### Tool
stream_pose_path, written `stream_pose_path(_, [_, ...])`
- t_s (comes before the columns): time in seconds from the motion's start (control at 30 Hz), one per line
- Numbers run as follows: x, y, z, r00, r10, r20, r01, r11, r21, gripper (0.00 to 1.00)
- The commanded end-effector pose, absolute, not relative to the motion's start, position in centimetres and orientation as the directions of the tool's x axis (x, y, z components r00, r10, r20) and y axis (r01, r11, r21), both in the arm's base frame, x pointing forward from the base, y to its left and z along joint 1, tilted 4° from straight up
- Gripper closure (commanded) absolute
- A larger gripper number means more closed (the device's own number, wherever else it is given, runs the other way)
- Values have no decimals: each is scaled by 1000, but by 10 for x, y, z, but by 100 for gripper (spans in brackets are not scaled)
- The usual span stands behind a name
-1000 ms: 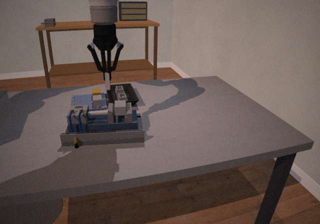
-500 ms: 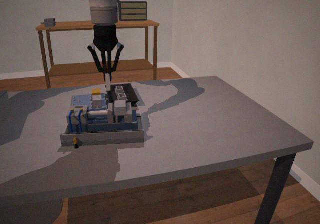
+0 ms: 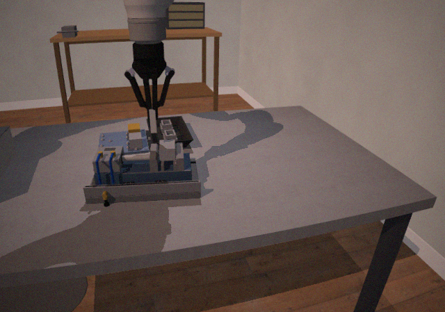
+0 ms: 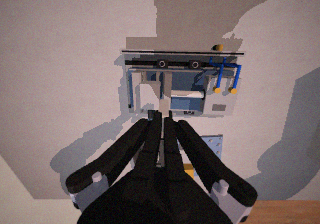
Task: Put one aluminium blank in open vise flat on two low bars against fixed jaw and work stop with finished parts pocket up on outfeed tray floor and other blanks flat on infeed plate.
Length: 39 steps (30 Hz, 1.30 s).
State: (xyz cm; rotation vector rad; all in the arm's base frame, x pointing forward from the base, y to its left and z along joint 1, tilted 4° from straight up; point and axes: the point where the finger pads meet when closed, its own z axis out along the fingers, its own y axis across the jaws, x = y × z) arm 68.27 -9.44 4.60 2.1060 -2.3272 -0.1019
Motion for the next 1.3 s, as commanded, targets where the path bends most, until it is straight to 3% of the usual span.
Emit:
stream_pose_path(0.0, [678, -95, 33, -102, -994, -44, -993, 100, 58, 100])
stream_pose_path(1.27, [677, -94, 11, -102, -994, -44, -993, 100, 58, 100])
